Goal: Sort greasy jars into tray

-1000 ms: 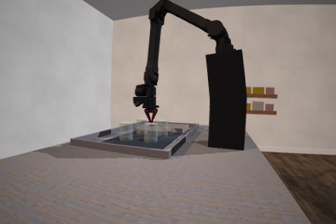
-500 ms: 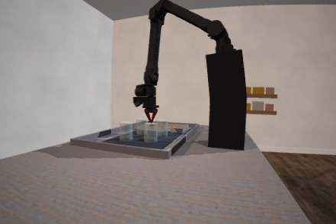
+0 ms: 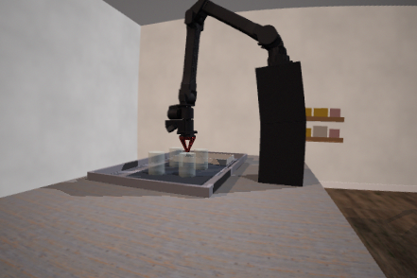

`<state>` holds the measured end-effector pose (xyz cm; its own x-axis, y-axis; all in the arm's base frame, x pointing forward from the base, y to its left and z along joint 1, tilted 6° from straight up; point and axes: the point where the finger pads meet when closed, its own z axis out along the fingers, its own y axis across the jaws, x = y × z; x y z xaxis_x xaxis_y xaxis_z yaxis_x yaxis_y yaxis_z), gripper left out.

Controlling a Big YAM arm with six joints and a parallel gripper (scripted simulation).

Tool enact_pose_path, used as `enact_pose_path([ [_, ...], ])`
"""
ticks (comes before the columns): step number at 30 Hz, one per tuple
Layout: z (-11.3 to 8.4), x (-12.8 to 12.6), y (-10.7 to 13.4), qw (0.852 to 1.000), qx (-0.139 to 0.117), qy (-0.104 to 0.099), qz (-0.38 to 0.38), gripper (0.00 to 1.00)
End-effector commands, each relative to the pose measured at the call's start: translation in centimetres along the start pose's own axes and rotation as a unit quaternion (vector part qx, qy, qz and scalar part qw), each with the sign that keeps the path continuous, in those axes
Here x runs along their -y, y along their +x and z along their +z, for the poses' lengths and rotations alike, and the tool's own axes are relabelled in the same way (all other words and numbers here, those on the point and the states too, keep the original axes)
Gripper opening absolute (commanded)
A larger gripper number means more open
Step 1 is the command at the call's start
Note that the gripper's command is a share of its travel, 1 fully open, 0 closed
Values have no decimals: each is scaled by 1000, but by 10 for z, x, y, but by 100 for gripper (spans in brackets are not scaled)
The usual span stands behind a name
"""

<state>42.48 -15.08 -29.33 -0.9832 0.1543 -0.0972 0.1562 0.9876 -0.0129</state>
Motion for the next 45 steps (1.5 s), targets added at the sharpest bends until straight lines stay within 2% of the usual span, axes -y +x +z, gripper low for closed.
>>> enact_pose_path([
  [1,0,2,-3,1000,6,-1,-3,0],
  [33,0,2,-3,1000,6,-1,-3,0],
  [43,-76,3,-2,1000,6,-1,-3,0],
  [45,-76,3,-2,1000,6,-1,-3,0],
])
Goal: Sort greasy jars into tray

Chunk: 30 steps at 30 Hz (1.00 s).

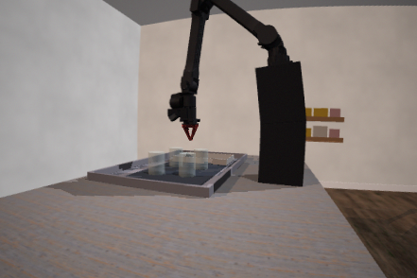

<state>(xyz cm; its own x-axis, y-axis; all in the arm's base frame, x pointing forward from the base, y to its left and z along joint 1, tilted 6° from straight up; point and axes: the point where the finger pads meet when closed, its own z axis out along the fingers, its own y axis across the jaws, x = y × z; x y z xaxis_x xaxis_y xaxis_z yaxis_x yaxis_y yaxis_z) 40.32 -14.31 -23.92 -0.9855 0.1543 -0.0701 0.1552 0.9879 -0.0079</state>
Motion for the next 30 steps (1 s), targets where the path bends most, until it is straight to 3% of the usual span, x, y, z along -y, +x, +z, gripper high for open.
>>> enact_pose_path([
  [1,-21,6,-19,1000,20,2,-3,0],
  [16,-20,-107,-18,1000,20,2,-3,0],
  [18,-20,-107,-18,1000,20,2,-3,0],
  [27,-20,-179,-18,1000,20,2,-3,0],
  [30,-10,-179,-18,1000,20,2,-3,0],
])
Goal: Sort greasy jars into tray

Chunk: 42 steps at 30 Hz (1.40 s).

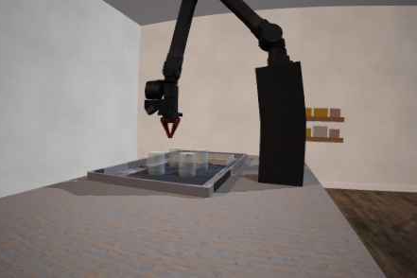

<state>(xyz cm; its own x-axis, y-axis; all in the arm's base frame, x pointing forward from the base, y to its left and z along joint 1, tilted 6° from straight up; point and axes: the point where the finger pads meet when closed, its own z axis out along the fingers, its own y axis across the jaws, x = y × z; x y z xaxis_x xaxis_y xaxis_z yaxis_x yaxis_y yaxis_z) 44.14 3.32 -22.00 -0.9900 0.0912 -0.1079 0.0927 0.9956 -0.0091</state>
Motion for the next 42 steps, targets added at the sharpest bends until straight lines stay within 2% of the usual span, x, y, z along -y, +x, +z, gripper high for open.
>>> enact_pose_path([
  [1,15,1,-6,1000,1,4,28,0],
  [3,24,1,-6,1000,1,4,28,0],
  [5,24,1,-6,1000,1,4,28,0],
  [16,77,2,-6,1000,1,4,28,0],
  [42,75,4,-10,1000,1,4,28,0],
])
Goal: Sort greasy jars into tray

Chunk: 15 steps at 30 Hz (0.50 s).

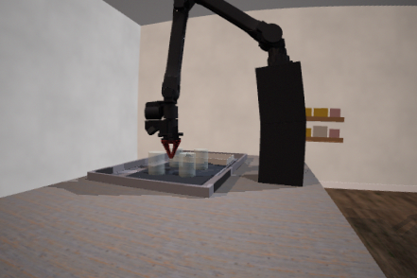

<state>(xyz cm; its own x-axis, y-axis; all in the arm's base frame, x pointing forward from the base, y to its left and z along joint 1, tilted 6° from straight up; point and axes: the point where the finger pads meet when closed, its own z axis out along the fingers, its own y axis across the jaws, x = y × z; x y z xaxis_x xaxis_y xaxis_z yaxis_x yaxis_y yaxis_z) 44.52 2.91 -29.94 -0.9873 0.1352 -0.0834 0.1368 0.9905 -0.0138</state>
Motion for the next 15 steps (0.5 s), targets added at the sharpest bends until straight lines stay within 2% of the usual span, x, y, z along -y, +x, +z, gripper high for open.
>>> enact_pose_path([
  [1,-5,1,-14,1000,13,-1,6,0],
  [15,-5,1,-16,1000,13,-1,6,0],
])
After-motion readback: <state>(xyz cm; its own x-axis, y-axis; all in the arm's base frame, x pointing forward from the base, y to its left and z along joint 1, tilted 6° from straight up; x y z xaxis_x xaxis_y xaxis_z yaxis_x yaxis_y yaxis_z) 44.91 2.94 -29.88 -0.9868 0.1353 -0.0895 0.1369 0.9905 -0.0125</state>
